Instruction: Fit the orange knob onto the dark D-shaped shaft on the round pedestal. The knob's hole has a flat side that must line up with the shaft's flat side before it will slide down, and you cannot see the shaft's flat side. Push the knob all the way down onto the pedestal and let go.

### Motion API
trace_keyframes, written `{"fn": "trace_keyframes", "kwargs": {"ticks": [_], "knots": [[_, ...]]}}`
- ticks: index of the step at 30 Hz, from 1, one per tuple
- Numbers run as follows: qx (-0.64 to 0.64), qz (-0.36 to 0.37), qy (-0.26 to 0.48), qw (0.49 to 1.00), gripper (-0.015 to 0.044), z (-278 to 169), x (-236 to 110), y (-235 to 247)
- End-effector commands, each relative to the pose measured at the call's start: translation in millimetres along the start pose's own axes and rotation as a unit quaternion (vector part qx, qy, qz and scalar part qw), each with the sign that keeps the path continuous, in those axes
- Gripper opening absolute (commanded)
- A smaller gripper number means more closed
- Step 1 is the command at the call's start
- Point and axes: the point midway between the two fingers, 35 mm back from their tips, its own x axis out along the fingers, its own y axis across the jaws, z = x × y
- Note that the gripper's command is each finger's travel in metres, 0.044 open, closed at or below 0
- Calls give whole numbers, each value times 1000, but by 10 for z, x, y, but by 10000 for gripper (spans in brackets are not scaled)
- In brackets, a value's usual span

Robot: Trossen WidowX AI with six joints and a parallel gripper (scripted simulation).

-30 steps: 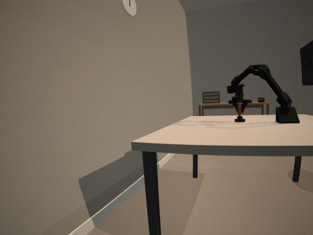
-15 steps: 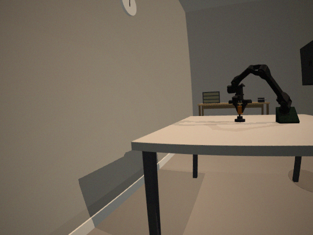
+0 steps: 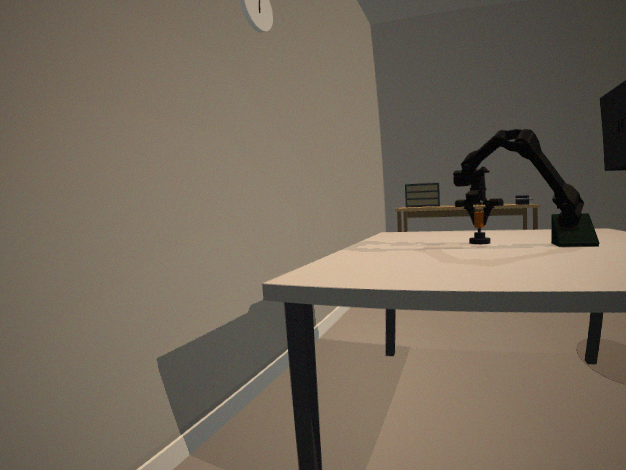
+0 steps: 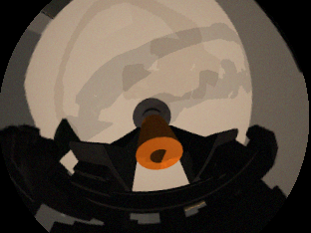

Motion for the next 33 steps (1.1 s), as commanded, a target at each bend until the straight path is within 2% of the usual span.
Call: {"fn": "trace_keyframes", "kwargs": {"ticks": [1,23,30,33], "knots": [[-8,-3,0,1000,0,-2,0,-39],[-8,-3,0,1000,0,3,-20,-7],[-108,-3,1,994,0,9,-31,24],[-113,-3,1,994,0,15,-25,45]]}}
